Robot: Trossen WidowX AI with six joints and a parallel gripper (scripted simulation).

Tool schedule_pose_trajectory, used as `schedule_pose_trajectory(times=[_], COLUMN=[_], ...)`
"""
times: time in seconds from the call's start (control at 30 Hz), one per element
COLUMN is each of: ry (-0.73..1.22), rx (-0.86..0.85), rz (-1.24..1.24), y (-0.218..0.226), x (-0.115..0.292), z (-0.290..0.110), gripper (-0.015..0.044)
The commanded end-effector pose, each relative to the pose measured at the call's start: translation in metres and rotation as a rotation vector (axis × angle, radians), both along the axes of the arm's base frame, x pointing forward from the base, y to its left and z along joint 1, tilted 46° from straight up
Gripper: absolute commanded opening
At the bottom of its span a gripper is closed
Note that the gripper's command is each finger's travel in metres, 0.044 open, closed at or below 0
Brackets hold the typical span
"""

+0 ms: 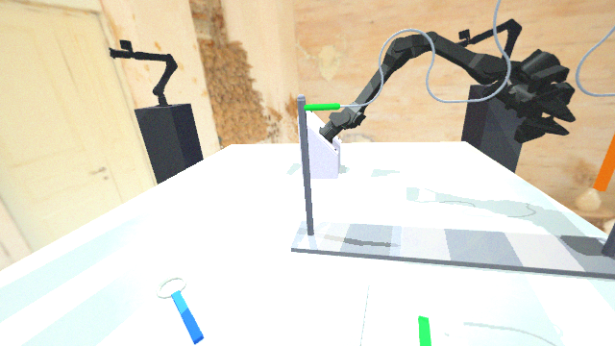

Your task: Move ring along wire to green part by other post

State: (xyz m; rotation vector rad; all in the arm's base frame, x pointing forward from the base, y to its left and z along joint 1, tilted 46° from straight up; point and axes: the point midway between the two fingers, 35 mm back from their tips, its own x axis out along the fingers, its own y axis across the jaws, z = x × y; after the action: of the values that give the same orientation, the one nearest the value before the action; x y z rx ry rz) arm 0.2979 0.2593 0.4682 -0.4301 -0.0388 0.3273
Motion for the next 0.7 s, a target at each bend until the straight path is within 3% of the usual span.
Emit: schedule_pose_trajectory(times=[0.0, 0.5, 0.67], ry=[0.070, 0.077, 0.071], rx=[0.324, 1.245, 1.286], rz=[-0.135, -0.423, -0.432], y=[0.021, 0.068, 0.070], x=[0.023, 0.053, 0.053], z=[-0.017, -0.088, -0.092], gripper=[0.0160, 0.0160, 0.0160])
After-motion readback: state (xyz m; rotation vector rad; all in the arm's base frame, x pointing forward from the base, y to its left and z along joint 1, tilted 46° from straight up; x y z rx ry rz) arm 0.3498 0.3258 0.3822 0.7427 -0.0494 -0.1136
